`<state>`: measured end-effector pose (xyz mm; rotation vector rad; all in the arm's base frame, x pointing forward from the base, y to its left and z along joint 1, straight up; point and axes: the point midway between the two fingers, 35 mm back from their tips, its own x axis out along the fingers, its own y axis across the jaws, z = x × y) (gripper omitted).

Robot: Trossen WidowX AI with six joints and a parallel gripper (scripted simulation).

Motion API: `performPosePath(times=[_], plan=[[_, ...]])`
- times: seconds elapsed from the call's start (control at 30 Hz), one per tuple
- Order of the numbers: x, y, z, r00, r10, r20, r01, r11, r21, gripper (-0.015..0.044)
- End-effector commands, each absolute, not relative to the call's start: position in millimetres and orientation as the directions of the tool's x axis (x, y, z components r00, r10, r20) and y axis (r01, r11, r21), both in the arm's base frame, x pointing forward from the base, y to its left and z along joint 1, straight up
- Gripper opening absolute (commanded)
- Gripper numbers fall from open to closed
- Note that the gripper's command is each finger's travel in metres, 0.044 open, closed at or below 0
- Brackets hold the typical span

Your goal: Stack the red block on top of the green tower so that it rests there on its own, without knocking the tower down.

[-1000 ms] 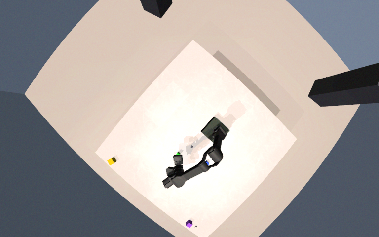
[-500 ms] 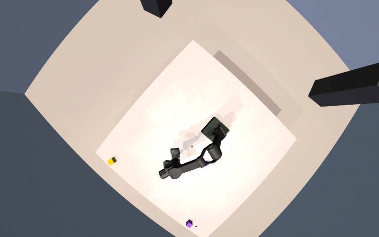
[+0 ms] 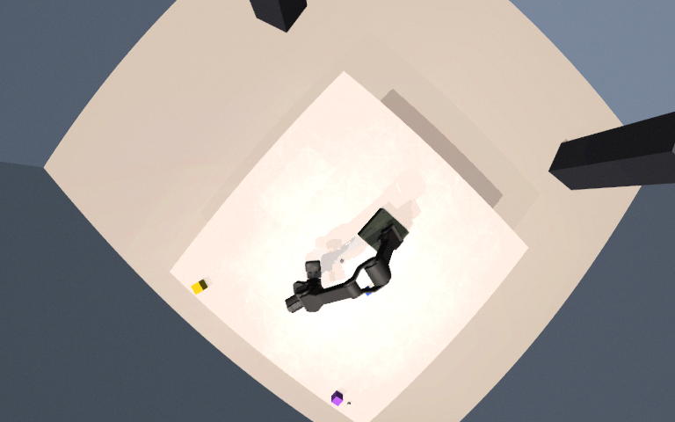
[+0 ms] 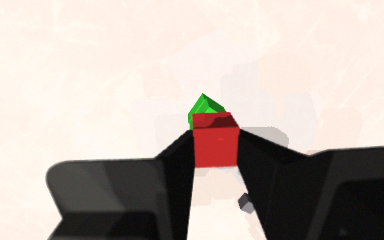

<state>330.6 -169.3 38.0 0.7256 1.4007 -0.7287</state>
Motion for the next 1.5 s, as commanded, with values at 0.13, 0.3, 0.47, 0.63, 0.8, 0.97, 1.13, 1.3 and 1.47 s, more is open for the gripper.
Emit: performPosePath(times=[0.13, 0.3, 0.47, 0.63, 0.8, 0.97, 1.13, 1.3, 1.47], plan=[[328.6, -168.3, 31.5, 0.031, -0.016, -0.999, 0.804, 0.594, 0.015, 0.0], [328.6, -168.3, 30.2, 0.031, -0.016, -0.999, 0.804, 0.594, 0.015, 0.0], [328.6, -168.3, 30.3, 0.031, -0.016, -0.999, 0.804, 0.594, 0.015, 0.0], [328.6, -168.3, 29.8, 0.031, -0.016, -0.999, 0.804, 0.594, 0.015, 0.0], [328.6, -168.3, 29.3, 0.031, -0.016, -0.999, 0.804, 0.594, 0.015, 0.0], [328.6, -168.3, 29.3, 0.031, -0.016, -0.999, 0.804, 0.594, 0.015, 0.0], [328.5, -168.4, 30.8, 0.03, -0.017, -0.999, 0.806, 0.592, 0.014, 0.0026], [328.5, -168.4, 30.8, 0.03, -0.017, -0.999, 0.806, 0.592, 0.014, 0.0158], [328.5, -168.4, 30.8, 0.03, -0.017, -0.999, 0.806, 0.592, 0.014, 0.0289]])
